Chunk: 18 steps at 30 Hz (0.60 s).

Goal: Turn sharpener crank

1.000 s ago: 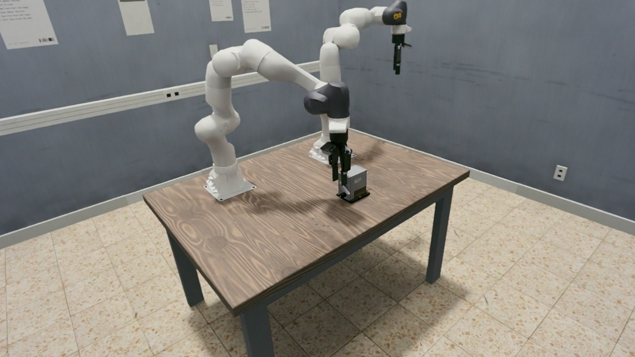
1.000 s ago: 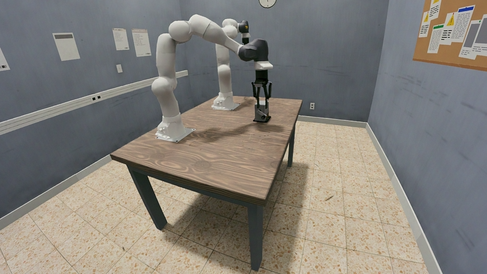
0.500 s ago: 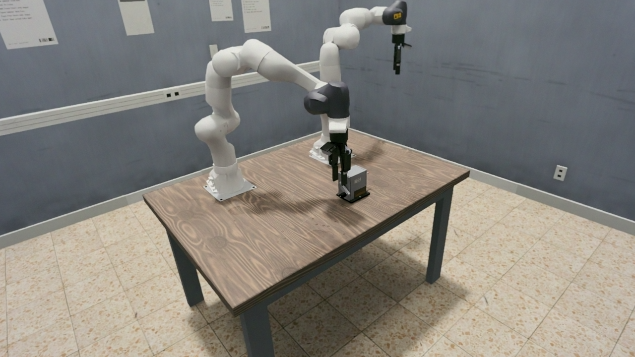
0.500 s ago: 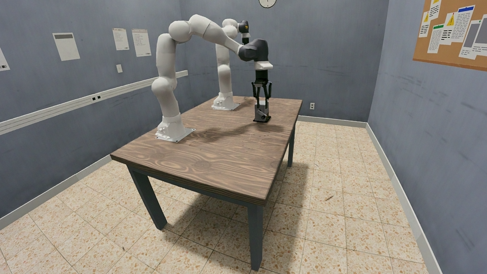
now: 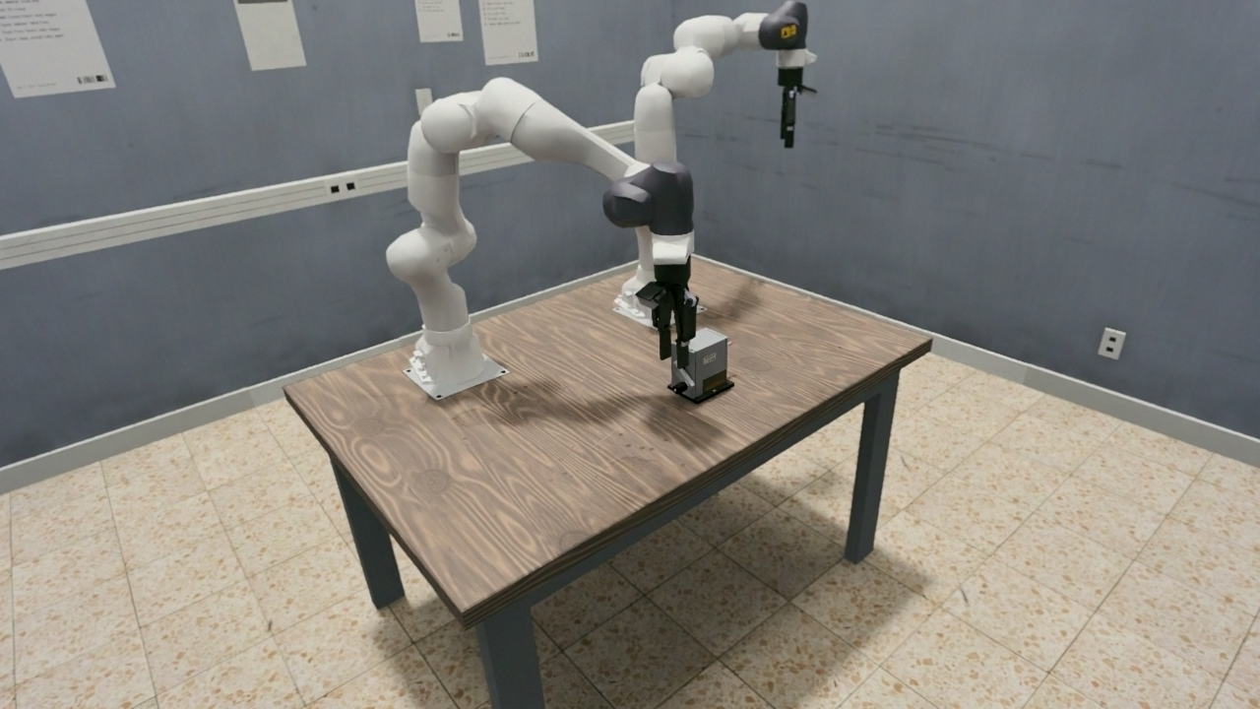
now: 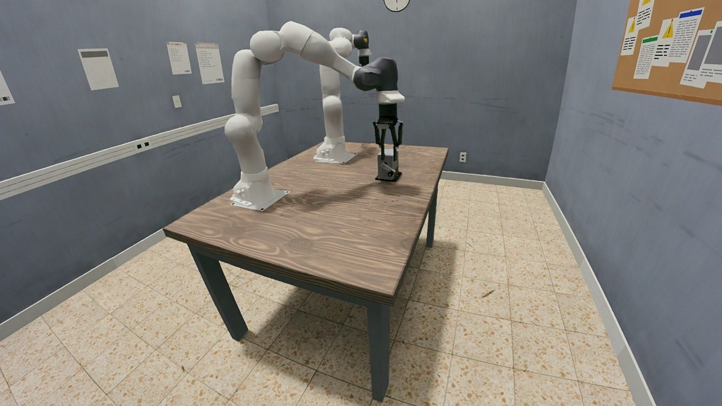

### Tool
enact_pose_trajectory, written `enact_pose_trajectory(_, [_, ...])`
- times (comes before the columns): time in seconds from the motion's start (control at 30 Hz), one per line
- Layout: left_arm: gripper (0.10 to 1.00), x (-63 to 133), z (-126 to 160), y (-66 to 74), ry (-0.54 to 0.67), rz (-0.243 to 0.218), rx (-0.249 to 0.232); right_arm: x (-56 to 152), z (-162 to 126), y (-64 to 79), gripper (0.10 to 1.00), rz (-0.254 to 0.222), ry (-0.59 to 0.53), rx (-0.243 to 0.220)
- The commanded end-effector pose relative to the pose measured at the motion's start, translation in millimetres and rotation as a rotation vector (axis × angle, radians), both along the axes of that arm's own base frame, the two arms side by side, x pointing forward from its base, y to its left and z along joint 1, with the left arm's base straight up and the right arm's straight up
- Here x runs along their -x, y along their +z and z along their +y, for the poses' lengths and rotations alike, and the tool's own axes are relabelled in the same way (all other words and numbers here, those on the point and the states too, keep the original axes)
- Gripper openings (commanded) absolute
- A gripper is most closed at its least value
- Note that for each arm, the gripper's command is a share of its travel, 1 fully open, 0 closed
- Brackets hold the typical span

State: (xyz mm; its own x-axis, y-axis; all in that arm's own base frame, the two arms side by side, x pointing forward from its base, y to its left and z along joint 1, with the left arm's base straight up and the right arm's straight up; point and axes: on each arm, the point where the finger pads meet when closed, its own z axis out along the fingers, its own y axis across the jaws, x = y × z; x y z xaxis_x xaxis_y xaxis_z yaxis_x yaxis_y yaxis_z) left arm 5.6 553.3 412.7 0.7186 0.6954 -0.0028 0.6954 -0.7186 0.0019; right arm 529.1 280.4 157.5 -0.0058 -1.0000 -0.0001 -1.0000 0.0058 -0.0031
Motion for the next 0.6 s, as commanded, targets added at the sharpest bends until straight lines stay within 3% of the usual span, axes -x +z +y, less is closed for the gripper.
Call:
enact_pose_trajectory(0.0, [1.0, 0.5, 1.2, 0.3, 0.007, -0.001, -0.003, -1.6, -1.3, 0.4, 0.387, -0.003, 0.003, 0.0])
enact_pose_trajectory(0.57, [1.0, 0.5, 1.2, 0.3, 0.007, -0.001, -0.003, -1.6, -0.9, -12.1, 0.387, 0.003, 0.006, 0.0])
